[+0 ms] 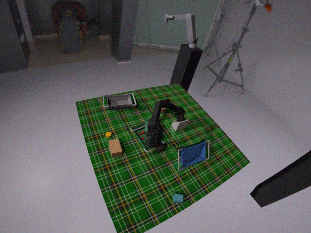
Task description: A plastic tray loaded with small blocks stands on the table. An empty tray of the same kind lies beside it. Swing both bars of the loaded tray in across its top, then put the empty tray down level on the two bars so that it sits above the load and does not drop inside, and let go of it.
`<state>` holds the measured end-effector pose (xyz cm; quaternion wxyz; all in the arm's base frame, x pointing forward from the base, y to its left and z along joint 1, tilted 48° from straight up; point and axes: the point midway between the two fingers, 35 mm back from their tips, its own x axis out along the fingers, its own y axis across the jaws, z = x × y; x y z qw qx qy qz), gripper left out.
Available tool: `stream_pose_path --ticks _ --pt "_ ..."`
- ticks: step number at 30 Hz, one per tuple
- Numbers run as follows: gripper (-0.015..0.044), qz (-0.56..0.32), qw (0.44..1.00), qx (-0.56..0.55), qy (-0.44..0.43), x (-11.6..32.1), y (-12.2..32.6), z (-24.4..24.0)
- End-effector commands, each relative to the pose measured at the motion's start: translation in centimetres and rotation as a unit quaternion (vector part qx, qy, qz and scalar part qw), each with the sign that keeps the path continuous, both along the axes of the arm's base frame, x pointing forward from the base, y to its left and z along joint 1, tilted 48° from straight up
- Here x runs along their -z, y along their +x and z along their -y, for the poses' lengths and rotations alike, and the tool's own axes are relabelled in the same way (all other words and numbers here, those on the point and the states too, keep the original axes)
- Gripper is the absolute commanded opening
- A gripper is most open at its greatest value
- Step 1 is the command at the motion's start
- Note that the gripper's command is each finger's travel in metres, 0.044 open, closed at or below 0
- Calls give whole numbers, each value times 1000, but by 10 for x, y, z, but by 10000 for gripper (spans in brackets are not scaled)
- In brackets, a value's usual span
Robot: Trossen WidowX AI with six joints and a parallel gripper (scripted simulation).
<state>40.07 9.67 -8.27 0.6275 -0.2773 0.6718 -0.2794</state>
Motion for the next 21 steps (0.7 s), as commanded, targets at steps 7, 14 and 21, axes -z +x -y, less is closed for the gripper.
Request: stream_pose_path --ticks 7,14,21 --pt "85 -2 1000 -1 -2 25 -2 25" --pt "85 -2 1000 -1 -3 38 -5 40" --pt "85 -2 1000 -1 -3 18 -3 33"
